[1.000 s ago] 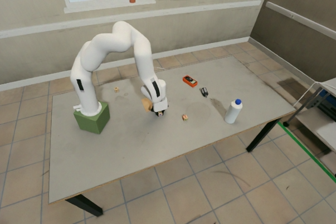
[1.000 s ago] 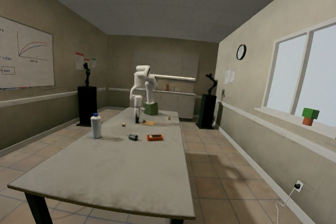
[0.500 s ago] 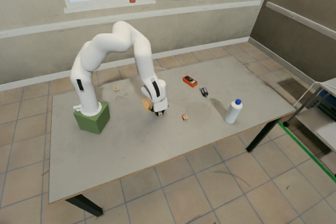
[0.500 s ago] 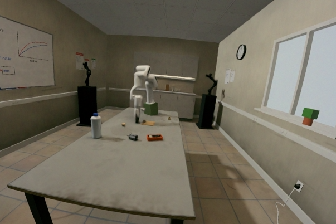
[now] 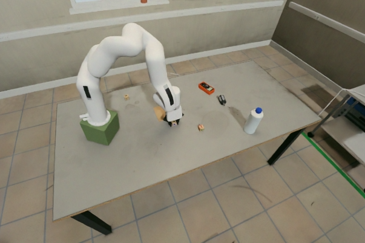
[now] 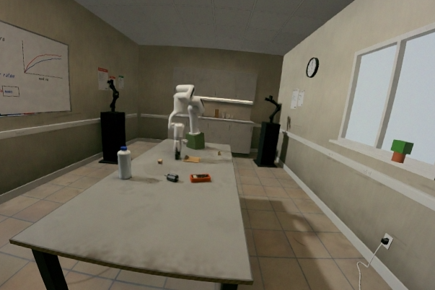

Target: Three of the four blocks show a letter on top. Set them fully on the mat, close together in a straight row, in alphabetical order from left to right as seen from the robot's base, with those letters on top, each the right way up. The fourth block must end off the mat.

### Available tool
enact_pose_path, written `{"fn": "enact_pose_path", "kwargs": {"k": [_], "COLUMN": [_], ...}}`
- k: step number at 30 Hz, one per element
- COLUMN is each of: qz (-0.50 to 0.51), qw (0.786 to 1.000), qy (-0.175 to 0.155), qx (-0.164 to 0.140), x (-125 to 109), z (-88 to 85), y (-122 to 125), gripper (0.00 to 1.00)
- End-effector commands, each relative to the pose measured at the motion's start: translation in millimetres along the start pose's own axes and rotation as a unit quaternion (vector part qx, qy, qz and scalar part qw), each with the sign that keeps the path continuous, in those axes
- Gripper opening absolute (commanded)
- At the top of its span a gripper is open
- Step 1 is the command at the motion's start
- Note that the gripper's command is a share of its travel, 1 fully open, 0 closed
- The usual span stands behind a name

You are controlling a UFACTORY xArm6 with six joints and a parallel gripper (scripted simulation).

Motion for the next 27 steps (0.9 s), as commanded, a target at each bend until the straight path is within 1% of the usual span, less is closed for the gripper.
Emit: {"fn": "enact_pose_path", "kwargs": {"k": [1,8,13,15,20,27], "qz": [0.0,0.0,0.0,0.0,0.0,0.0], "qw": [1.0,1.0,1.0,1.0,1.0,1.0], "qy": [-0.001,-0.001,-0.001,-0.001,-0.001,-0.001], "qx": [-0.002,-0.002,-0.002,-0.002,-0.002,-0.002], "x": [-0.5,-0.5,-0.5,-0.5,-0.5,-0.5], "z": [-1.0,-2.3,-11.7,-11.7,-32.6,-73.4], "y": [1.3,1.3,1.3,1.3,1.3,1.3], "gripper": [0.48,0.48,0.48,0.48,0.48,0.48]}}
Point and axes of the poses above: the point where the finger pads meet when closed, its own z axis out along the fingers, its own y axis across the jaws, x = y × z, the point moved 9 cm from there along -z, back along the fingers, and after that the axes turned 12 degrees about -z, right-handed, at the moved point
